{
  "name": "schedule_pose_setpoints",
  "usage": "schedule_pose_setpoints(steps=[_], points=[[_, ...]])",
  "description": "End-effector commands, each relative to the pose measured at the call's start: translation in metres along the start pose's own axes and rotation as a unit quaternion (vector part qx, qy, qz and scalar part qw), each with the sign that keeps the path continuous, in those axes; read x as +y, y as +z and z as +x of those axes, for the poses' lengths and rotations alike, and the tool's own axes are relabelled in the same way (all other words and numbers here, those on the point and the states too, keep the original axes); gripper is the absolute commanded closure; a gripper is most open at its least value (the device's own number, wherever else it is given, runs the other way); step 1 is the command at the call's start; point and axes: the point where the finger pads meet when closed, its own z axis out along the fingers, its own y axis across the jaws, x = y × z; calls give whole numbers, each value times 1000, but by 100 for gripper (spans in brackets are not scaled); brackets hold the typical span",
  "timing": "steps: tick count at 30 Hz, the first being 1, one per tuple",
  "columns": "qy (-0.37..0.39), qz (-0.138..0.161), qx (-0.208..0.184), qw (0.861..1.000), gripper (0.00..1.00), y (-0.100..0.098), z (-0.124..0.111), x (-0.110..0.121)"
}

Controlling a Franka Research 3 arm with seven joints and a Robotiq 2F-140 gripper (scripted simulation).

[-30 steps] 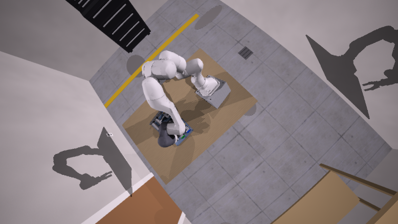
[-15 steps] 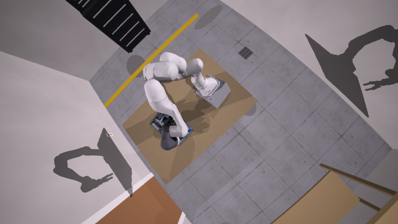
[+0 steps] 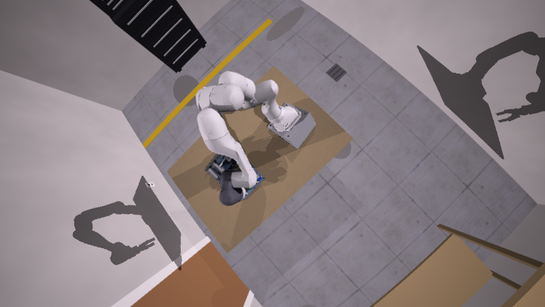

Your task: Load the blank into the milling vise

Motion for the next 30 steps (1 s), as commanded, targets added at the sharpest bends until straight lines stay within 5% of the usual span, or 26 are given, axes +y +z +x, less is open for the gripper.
schedule_pose_setpoints(steps=[1, 30], points=[[4, -1, 1, 1000, 0, 1, 2, 0], [2, -2, 1, 1000, 0, 1, 4, 1]])
